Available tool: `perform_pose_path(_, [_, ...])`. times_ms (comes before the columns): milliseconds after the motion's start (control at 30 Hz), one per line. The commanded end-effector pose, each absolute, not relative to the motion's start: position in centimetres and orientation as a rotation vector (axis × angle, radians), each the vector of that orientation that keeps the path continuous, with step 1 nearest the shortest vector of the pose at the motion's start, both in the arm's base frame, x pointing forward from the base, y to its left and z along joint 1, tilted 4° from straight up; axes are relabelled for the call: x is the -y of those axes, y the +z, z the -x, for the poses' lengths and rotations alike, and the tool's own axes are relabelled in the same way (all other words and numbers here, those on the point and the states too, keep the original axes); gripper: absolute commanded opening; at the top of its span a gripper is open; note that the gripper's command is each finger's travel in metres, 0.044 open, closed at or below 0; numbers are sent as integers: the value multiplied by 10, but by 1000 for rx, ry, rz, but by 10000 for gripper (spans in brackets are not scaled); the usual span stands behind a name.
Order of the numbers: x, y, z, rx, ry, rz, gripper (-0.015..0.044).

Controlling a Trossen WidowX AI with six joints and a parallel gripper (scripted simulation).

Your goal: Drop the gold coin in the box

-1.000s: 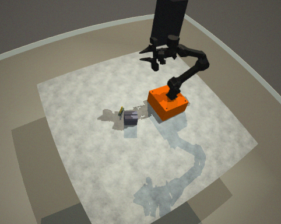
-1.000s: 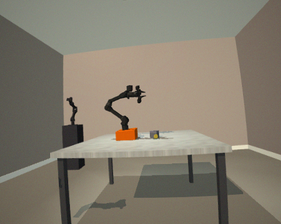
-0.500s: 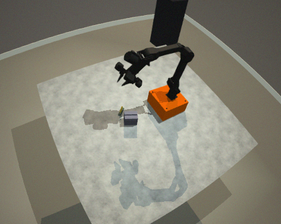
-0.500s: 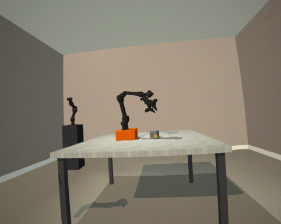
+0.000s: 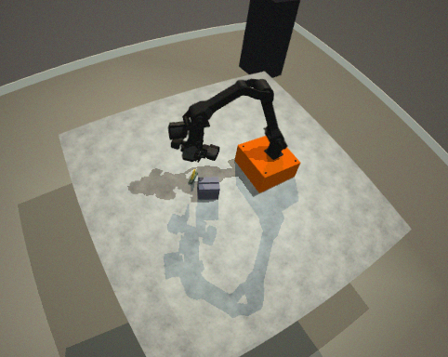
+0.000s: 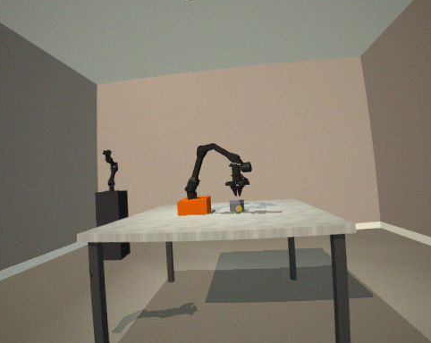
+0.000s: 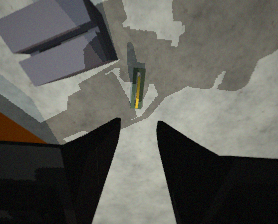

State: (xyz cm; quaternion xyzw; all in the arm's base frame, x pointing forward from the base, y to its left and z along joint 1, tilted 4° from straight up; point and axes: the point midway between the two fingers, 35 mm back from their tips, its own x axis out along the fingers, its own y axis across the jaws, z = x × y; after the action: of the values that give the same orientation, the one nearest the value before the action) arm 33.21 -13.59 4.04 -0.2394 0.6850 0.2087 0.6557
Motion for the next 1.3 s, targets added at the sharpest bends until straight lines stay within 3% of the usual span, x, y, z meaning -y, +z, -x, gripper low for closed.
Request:
perform_pose_path(0, [136, 30, -335, -1556, 471, 528, 161])
perform_pose_path(1267, [136, -45, -332, -1556, 471, 527, 161])
